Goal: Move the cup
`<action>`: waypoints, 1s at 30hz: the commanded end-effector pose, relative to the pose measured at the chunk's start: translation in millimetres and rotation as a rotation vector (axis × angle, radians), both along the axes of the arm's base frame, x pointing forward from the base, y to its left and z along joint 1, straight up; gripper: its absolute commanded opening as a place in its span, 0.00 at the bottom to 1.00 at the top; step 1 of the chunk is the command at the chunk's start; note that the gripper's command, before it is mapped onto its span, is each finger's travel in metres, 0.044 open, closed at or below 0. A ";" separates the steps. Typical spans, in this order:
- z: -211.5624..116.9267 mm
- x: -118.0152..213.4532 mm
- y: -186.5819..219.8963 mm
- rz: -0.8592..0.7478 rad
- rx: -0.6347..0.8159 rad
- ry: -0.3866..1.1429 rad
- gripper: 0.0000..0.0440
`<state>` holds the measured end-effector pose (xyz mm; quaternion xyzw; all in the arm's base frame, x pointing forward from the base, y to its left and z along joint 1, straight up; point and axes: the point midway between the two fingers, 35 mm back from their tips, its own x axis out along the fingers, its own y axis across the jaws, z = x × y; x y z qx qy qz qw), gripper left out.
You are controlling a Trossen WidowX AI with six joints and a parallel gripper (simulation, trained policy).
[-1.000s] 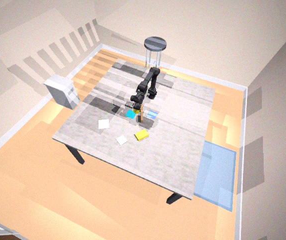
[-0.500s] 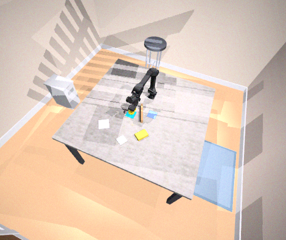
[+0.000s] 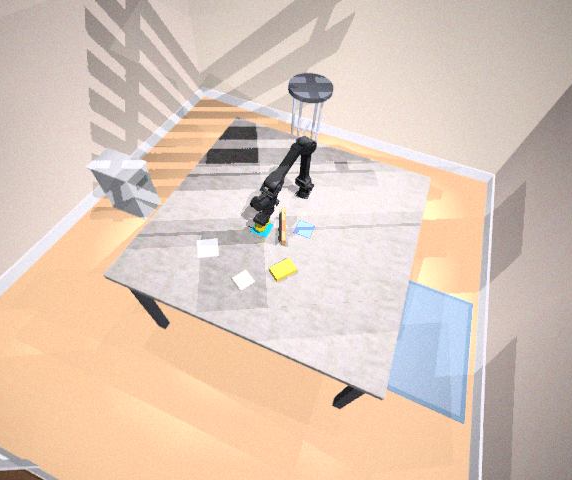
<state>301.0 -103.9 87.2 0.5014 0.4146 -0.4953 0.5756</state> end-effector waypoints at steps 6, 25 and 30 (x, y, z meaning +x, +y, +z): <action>-19.7 -14.3 -5.7 -0.030 0.006 0.042 0.18; 7.4 -16.0 -11.5 -0.066 0.041 -0.085 0.46; 19.5 -20.3 -11.7 -0.076 0.050 -0.113 0.52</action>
